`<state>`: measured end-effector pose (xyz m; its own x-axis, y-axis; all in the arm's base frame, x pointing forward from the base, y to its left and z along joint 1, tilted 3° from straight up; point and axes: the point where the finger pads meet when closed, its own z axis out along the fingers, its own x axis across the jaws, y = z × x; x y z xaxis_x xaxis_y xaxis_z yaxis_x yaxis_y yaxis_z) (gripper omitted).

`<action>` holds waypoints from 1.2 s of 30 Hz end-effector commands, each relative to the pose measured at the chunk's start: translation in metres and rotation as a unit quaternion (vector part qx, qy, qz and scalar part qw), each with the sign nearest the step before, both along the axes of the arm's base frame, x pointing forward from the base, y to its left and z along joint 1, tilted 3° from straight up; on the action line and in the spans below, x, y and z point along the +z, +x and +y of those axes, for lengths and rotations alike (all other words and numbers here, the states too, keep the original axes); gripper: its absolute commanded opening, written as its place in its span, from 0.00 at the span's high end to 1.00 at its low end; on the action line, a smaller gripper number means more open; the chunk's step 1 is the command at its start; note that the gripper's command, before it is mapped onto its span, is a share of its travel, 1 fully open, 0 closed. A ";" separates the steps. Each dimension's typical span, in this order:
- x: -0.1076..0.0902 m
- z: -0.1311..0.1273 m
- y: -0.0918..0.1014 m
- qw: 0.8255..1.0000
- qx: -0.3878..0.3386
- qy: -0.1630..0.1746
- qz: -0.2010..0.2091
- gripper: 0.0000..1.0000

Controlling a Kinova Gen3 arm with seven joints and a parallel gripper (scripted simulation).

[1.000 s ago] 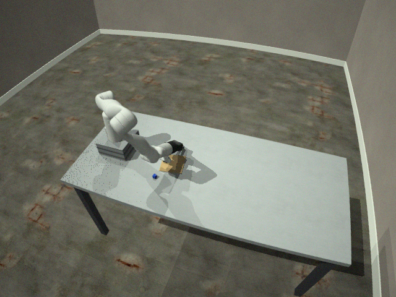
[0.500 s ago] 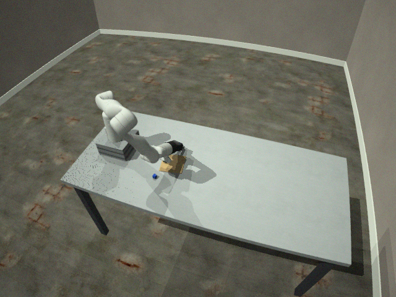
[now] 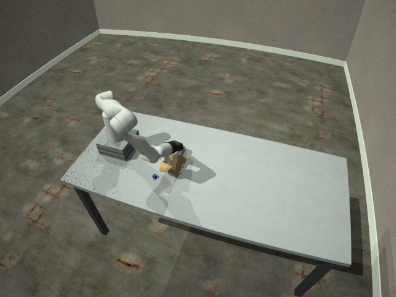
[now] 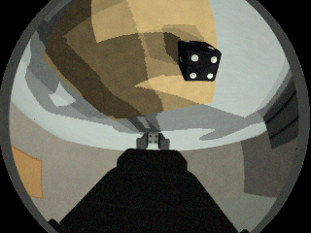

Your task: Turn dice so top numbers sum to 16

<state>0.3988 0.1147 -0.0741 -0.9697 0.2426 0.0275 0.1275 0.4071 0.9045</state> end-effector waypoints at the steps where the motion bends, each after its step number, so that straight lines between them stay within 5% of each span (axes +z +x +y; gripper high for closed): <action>1: 0.001 0.000 0.000 1.000 0.000 0.000 -0.001 0.60; 8: 0.001 0.000 0.000 1.000 0.000 0.000 -0.001 0.60; 23: 0.001 0.000 0.000 1.000 0.000 0.000 -0.001 0.30; 36: 0.001 0.000 0.000 1.000 0.000 0.000 -0.001 0.30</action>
